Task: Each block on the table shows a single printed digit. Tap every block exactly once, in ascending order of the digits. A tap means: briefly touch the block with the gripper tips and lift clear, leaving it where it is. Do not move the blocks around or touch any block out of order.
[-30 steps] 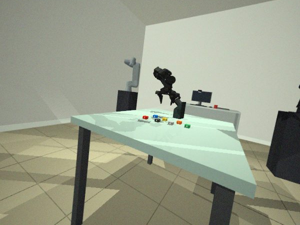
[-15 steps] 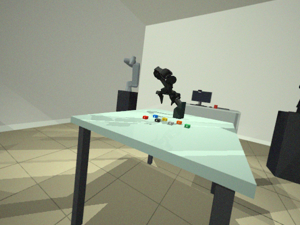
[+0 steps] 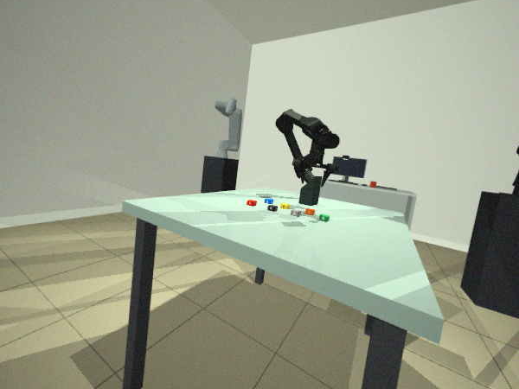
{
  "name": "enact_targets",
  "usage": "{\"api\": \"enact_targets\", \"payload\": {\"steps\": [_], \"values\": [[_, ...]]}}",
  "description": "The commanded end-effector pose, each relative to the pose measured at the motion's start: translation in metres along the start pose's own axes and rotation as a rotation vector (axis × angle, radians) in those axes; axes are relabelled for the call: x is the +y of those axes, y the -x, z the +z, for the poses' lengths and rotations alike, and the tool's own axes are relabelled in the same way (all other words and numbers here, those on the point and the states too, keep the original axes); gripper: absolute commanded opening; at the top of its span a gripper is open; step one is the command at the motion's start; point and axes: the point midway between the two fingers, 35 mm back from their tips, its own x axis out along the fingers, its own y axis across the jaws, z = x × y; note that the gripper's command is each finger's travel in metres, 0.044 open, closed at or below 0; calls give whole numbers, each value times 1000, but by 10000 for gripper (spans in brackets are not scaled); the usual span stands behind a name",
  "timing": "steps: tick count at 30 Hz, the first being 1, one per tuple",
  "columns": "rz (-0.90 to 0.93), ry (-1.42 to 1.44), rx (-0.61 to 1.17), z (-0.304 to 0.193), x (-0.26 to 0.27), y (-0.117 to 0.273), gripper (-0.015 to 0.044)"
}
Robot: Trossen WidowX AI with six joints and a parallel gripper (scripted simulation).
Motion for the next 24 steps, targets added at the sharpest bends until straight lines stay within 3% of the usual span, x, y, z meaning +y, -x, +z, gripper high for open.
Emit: {"api": "enact_targets", "payload": {"steps": [1, 17, 24], "values": [[5, -12, -1, 1, 6, 0, 400], [6, -12, -1, 2, 8, 0, 400], [9, -14, -3, 36, 67, 3, 400]]}}
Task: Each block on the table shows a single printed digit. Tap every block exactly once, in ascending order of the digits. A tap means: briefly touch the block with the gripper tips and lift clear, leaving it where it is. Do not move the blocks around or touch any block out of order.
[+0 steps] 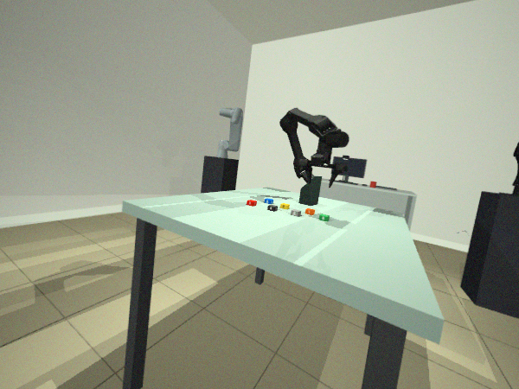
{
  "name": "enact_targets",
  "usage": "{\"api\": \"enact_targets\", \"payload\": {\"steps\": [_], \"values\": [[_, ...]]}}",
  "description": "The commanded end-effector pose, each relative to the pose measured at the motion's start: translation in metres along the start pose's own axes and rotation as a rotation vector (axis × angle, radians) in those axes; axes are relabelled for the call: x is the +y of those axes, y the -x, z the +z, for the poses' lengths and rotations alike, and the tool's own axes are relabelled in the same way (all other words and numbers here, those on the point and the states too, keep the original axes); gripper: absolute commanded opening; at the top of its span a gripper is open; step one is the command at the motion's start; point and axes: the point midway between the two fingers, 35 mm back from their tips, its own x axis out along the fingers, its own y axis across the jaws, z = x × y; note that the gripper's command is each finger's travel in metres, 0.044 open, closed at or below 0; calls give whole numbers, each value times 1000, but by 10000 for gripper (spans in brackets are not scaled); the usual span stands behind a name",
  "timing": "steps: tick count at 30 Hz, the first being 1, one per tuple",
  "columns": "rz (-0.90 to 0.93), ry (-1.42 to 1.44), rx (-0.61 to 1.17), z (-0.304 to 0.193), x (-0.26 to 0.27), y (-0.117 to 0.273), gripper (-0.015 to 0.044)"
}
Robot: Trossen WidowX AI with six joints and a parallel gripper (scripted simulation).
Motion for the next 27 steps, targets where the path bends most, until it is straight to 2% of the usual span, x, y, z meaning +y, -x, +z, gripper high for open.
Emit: {"api": "enact_targets", "payload": {"steps": [1, 25, 27], "values": [[1, 0, 2, 17, 38, -2, 400], [1, -1, 2, 19, 45, -2, 400], [2, 0, 2, 26, 32, -2, 400]]}}
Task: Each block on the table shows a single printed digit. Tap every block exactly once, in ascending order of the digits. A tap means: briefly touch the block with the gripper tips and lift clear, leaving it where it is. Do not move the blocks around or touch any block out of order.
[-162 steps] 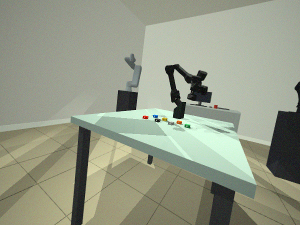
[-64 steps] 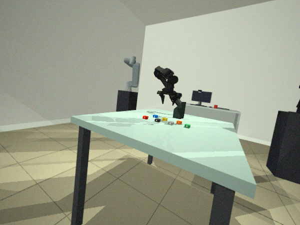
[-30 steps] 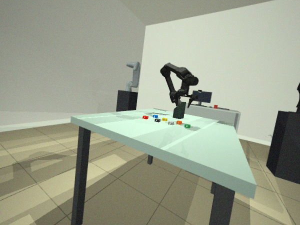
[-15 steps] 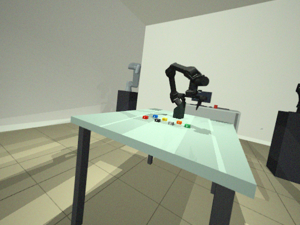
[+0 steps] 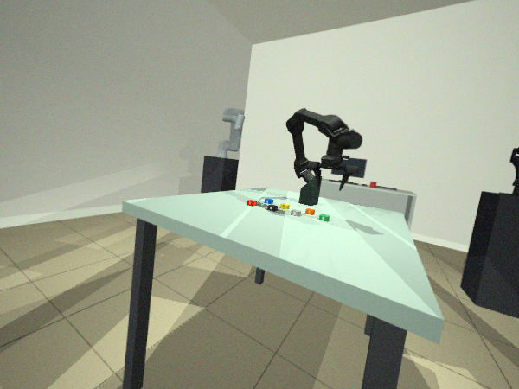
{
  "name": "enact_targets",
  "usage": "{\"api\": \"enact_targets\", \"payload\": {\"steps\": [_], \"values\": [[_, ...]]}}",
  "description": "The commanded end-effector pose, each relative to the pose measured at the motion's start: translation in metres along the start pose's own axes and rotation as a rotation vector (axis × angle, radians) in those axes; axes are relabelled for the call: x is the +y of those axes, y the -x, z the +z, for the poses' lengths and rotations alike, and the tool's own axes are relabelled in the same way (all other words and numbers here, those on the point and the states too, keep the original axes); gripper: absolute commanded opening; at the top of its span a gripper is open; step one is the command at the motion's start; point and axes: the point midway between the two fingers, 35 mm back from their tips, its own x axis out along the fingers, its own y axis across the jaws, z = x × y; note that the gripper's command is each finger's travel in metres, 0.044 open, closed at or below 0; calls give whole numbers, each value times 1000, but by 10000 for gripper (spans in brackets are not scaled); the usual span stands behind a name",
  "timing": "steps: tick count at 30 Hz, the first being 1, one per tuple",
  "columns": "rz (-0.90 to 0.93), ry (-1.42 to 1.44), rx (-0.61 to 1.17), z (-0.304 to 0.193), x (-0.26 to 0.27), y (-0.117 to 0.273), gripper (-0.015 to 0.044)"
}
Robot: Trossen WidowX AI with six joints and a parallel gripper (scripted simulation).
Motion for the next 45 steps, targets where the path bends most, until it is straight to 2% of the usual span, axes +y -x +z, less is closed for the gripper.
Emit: {"api": "enact_targets", "payload": {"steps": [1, 3, 6, 31, 33, 38, 45], "values": [[1, -1, 3, 14, -29, 1, 400], [-1, -1, 3, 30, -71, 1, 400], [-7, -2, 4, 38, -102, -1, 400], [-7, -2, 4, 39, -104, -1, 400], [-3, -9, 4, 44, -117, -1, 400], [-10, -3, 4, 62, -202, 0, 400], [-12, -2, 5, 62, -209, -1, 400]]}}
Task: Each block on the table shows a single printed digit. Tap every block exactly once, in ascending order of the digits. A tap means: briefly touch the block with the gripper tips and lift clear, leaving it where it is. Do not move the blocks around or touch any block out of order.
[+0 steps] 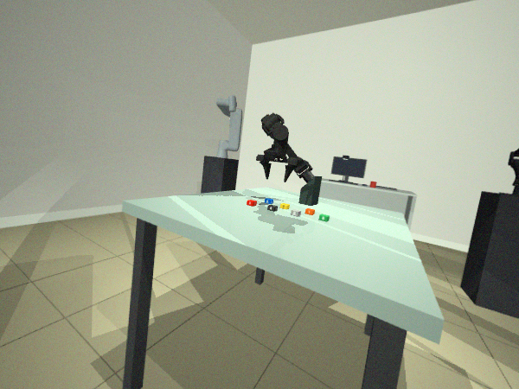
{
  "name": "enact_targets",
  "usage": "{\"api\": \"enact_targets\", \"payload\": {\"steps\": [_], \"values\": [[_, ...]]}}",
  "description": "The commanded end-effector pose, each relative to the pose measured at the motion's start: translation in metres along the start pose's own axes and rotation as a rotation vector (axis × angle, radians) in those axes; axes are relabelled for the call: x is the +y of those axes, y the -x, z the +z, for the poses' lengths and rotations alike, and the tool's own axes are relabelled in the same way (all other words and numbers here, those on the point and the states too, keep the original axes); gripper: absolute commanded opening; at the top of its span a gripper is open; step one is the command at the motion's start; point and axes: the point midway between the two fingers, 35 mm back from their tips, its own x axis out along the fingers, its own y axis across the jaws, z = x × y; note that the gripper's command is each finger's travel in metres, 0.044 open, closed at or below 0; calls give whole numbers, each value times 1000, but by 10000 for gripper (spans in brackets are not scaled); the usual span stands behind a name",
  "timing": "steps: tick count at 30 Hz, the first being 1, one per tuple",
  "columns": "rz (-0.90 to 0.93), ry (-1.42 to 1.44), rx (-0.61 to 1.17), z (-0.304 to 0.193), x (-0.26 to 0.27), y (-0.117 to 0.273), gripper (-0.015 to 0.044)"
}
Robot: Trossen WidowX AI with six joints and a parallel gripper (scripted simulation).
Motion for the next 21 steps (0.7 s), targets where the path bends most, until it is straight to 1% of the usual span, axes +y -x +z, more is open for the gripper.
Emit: {"api": "enact_targets", "payload": {"steps": [1, 17, 19, 21], "values": [[-7, 23, 4, 0, -4, -1, 400], [-7, 23, 4, 0, -4, -1, 400], [-5, 23, 4, 1, -19, -1, 400], [-4, 24, 3, 1, -60, 0, 400]]}}
